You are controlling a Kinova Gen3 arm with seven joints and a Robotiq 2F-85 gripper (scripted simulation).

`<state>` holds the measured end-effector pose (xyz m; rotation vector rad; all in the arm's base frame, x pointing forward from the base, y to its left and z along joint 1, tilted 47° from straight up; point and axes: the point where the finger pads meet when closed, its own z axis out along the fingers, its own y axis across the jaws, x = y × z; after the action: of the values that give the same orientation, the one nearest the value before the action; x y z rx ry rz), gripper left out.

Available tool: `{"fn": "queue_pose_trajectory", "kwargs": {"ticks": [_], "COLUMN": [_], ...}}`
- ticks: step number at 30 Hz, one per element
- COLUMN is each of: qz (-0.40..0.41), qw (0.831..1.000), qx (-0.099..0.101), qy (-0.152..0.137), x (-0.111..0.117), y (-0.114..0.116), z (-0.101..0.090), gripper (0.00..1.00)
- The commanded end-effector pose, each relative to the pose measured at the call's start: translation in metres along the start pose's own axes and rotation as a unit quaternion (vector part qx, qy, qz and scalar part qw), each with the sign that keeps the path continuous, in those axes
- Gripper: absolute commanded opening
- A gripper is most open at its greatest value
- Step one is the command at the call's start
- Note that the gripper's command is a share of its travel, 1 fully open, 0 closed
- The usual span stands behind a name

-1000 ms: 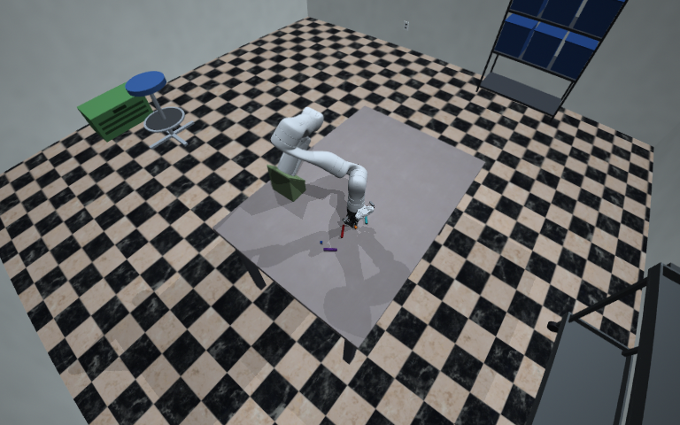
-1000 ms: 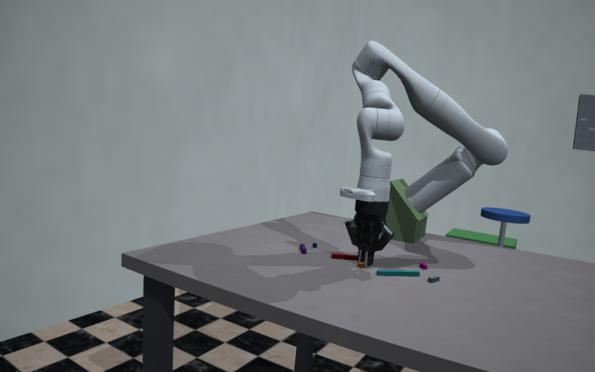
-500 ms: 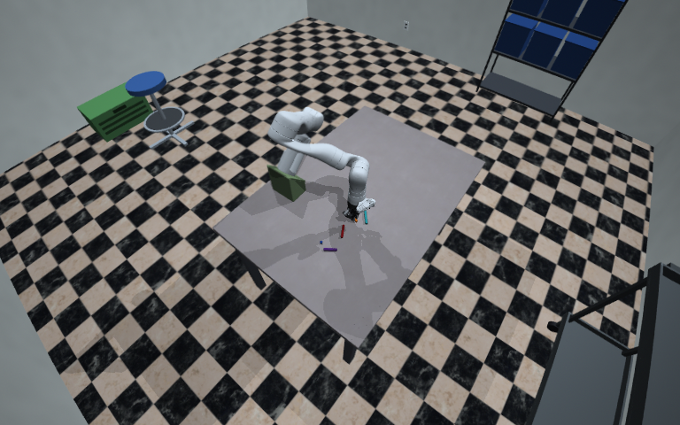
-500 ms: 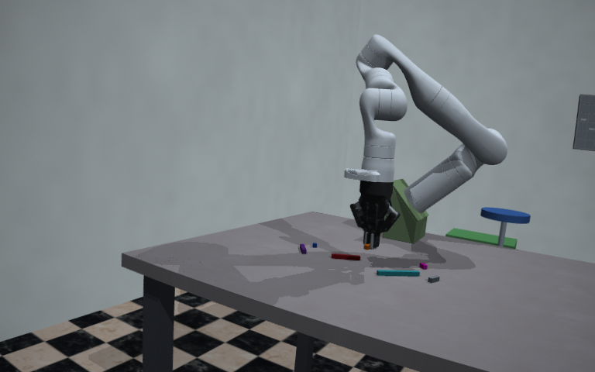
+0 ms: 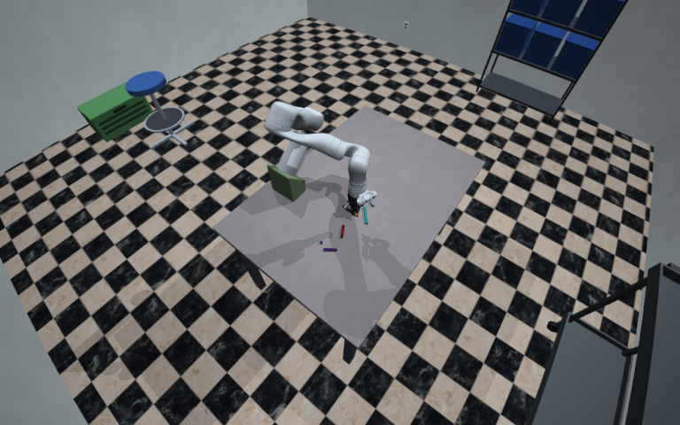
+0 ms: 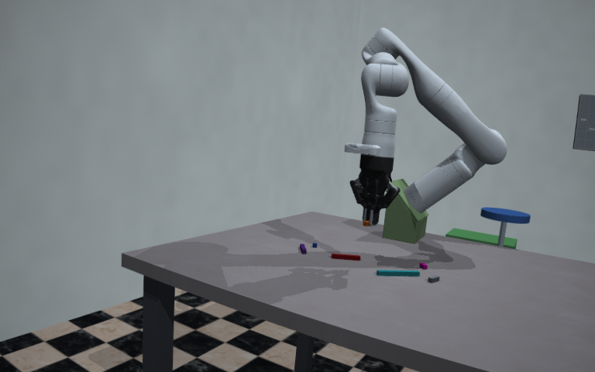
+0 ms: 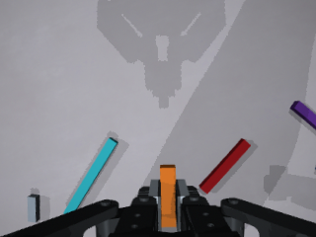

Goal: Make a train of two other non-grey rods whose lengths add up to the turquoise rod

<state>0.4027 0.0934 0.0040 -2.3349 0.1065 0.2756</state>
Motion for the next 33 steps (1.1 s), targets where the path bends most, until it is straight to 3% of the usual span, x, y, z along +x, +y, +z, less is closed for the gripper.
{"fn": "queue_pose_trajectory", "kwargs": {"ticks": [1, 11, 22, 27, 33], "qz": [0.001, 0.01, 0.107, 0.2, 0.322], "qw": [1.0, 1.0, 0.994, 0.98, 0.947], "qx": [-0.001, -0.001, -0.002, -0.003, -0.002], "qy": [0.002, 0.002, 0.004, 0.004, 0.005], "x": [0.001, 0.0, -0.011, -0.023, -0.04], "y": [0.001, 0.003, 0.02, 0.036, 0.056], "z": [-0.002, -0.002, -0.003, -0.004, -0.004], "gripper": [0.05, 0.05, 0.05, 0.05, 0.05]}}
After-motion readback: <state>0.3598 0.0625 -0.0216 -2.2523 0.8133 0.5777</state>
